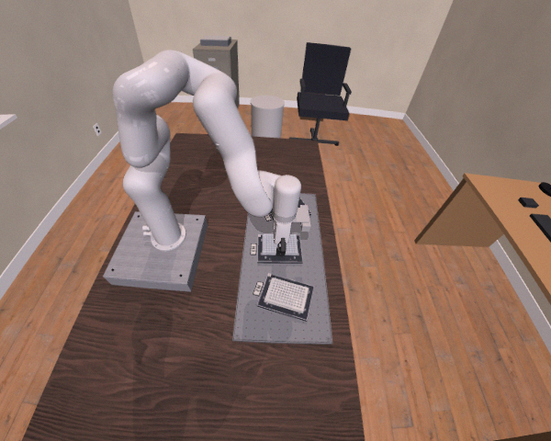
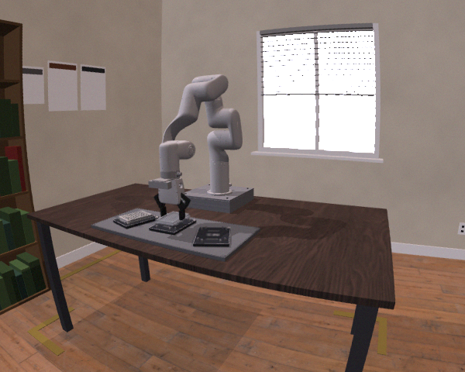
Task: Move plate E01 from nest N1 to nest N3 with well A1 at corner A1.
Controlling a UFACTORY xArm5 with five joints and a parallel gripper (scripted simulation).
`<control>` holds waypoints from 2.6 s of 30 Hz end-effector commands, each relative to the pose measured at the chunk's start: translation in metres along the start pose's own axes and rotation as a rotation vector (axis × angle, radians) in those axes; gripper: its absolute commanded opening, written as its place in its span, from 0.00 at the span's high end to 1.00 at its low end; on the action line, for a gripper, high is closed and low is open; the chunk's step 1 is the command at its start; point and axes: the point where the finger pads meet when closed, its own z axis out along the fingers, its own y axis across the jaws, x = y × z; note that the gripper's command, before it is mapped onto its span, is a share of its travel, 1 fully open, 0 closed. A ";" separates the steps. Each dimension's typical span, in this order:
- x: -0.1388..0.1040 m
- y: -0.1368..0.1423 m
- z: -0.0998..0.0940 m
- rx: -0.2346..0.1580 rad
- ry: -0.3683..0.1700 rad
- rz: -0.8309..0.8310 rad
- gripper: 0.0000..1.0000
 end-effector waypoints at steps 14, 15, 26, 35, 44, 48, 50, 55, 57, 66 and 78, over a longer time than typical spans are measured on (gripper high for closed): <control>0.002 0.000 0.000 -0.004 0.004 0.000 1.00; 0.002 0.000 0.000 -0.004 0.004 0.000 1.00; 0.002 0.000 0.005 -0.004 0.004 0.000 1.00; 0.002 0.000 0.011 -0.004 0.004 0.000 1.00; 0.002 0.000 0.014 -0.004 0.004 0.000 1.00; 0.002 0.000 0.014 -0.004 0.004 0.000 1.00; 0.002 0.000 0.014 -0.004 0.004 0.000 1.00; 0.002 0.000 0.014 -0.004 0.004 0.000 1.00; 0.002 0.000 0.014 -0.004 0.004 0.000 1.00; 0.002 0.000 0.014 -0.004 0.004 0.000 0.00; 0.002 0.000 0.014 -0.004 0.004 0.000 0.00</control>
